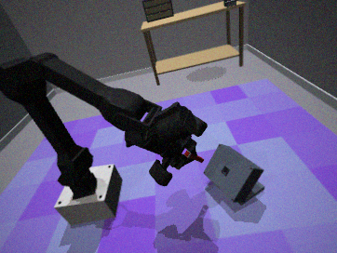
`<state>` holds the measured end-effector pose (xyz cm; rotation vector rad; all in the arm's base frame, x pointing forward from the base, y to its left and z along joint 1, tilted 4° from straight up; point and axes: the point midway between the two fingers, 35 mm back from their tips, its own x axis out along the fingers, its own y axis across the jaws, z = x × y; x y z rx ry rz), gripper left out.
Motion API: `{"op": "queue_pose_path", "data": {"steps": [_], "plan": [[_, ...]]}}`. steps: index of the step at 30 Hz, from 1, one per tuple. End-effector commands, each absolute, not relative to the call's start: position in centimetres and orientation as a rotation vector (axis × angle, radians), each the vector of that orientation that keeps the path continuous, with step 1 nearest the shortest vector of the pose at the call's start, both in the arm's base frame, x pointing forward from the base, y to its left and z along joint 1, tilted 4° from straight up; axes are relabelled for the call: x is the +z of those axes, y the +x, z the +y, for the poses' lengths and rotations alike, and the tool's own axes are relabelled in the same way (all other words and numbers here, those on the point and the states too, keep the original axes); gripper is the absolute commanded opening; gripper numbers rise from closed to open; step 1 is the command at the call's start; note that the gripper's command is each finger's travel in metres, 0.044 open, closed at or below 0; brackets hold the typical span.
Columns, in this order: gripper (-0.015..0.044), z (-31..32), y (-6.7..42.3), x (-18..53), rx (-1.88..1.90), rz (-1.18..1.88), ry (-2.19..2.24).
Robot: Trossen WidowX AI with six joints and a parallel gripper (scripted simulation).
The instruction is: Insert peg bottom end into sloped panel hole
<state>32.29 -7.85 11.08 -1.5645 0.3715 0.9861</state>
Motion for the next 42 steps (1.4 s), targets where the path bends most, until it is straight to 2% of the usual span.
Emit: {"op": "queue_pose_path", "data": {"steps": [1, 30, 42], "plan": [[0.0000, -8.2, 32.1, 11.1, 0.969, 0.358, -1.568], [0.0000, -11.5, 31.0, 12.1, 0.824, 0.313, -1.595], [0.0000, -11.6, 32.2, 11.2, 0.805, 0.308, -1.601]]}}
